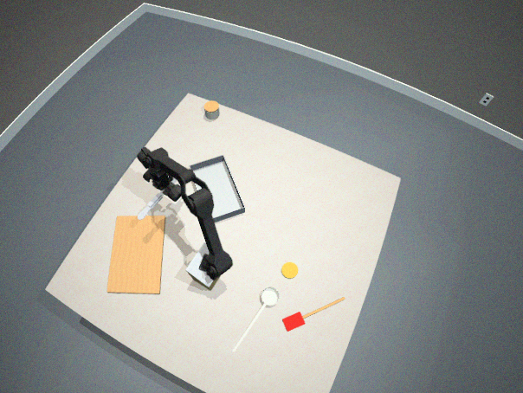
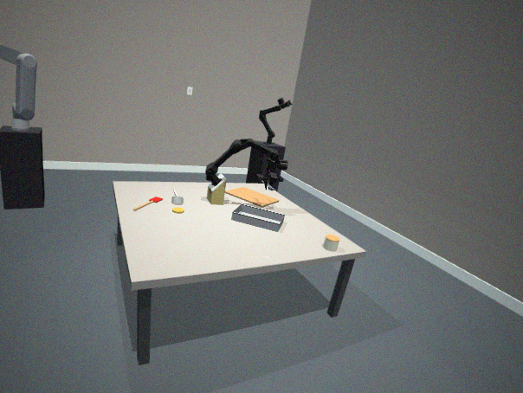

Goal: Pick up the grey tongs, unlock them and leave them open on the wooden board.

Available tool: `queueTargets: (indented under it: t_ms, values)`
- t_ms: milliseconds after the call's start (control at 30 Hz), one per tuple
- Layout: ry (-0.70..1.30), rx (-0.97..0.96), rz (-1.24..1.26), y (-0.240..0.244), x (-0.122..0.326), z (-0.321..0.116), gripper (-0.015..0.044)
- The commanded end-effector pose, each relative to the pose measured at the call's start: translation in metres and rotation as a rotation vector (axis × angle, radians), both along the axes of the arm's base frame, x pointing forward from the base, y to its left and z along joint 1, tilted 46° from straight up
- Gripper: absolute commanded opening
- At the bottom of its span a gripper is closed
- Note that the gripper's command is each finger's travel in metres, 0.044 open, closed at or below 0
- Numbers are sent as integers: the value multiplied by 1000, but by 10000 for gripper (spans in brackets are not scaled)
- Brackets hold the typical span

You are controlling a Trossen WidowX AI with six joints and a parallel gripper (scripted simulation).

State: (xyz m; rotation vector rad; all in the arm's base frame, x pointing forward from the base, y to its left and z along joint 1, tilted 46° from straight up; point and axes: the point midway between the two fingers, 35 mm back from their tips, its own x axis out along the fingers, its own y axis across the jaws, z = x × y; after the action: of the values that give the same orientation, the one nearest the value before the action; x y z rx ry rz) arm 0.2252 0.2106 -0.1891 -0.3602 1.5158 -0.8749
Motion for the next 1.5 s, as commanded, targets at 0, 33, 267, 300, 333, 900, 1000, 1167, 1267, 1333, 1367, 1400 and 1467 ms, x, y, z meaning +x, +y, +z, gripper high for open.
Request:
queueTargets:
  t_ms: [0, 33, 267, 300, 333, 900, 1000, 1167, 1267, 1333, 1367, 1400, 1467]
  values:
    - [21, 17, 25, 12, -11, -2, -150]
    - [30, 22, 35, 16, -16, -2, -150]
    - [106, 56, 120, 42, -57, -6, -150]
    - [116, 60, 131, 45, -63, -7, -150]
    - [127, 65, 143, 48, -69, -7, -150]
    - [312, 115, 335, 83, -179, -13, -150]
    - [348, 119, 367, 85, -200, -14, -150]
    - [404, 123, 420, 86, -233, -14, -150]
    - [437, 124, 445, 86, -251, -14, -150]
    - [457, 124, 459, 85, -262, -14, -150]
    - [462, 124, 463, 85, -265, -14, -150]
    - [464, 124, 464, 85, -266, -14, -150]
    - [464, 124, 464, 85, -266, -14, -150]
